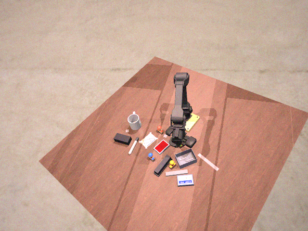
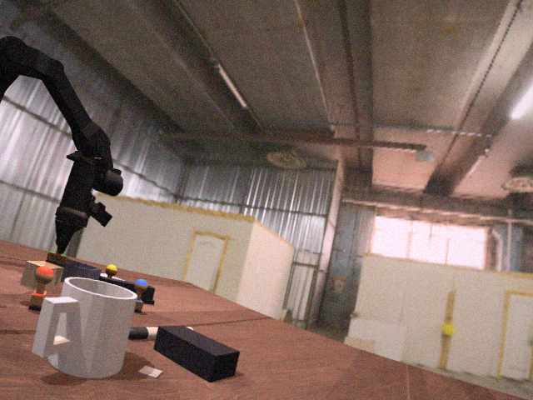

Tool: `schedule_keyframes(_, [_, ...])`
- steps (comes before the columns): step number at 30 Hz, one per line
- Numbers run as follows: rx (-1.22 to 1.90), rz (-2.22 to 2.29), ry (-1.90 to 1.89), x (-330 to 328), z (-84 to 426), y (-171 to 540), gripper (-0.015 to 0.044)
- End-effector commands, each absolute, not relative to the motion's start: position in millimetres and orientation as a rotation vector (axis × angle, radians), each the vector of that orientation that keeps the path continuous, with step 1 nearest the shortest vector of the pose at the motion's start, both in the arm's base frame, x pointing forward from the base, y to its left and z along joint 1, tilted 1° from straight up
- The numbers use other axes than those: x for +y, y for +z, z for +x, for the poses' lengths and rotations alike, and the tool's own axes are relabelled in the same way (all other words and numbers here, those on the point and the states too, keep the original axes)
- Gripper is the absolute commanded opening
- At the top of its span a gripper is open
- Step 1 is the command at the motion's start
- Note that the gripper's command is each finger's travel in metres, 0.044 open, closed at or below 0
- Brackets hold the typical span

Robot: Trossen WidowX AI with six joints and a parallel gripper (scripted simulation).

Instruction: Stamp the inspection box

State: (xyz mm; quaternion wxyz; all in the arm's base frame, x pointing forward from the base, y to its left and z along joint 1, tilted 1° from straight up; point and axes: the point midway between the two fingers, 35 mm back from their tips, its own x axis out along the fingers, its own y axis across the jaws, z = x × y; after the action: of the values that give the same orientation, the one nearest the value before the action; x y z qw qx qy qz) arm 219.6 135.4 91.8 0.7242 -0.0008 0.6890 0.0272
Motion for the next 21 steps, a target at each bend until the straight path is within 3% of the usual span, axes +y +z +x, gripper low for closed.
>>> schedule_keyframes(1, [1.52,0.0,0.069,136.2,219.6,94.4,0.0])
schedule_keyframes(21, [1.518,0.006,0.075,135.5,218.8,104.3,0.0])
